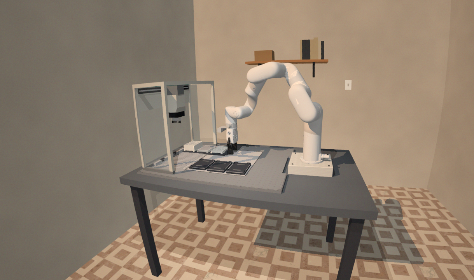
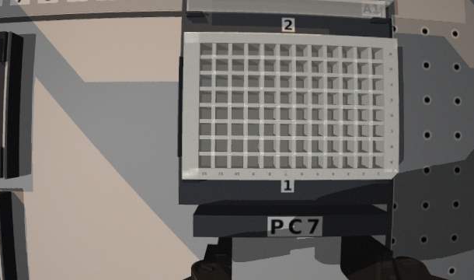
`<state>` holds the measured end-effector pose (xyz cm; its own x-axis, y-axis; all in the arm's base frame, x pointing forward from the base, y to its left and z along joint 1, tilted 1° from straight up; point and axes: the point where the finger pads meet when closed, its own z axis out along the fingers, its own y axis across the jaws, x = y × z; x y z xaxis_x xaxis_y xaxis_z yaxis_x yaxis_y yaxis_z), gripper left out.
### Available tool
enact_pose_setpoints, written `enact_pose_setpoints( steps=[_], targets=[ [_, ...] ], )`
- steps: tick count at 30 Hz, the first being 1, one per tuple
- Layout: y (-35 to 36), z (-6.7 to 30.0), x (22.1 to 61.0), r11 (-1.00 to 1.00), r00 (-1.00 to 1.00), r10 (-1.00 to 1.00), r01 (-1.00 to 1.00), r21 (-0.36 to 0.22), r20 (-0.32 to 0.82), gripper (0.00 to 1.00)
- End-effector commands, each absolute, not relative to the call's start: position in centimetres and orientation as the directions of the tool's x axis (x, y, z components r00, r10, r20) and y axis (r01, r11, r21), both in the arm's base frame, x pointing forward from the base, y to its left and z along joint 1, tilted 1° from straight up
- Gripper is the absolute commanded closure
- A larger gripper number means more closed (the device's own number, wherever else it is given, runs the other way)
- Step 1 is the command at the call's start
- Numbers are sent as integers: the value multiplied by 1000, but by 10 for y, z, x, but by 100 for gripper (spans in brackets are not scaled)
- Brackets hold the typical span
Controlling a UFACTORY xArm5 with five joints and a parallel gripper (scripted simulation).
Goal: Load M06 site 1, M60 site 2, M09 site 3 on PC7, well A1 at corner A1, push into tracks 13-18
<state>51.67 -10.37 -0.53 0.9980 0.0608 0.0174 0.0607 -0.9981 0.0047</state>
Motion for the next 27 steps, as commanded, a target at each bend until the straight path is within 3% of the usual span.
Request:
enact_pose_setpoints(
  steps=[1,27],
  targets=[
    [-104,-4,520,-998,998,61,61,0,23,19],
    [-103,-3,527,-998,998,61,61,0,23,19]
  ],
)
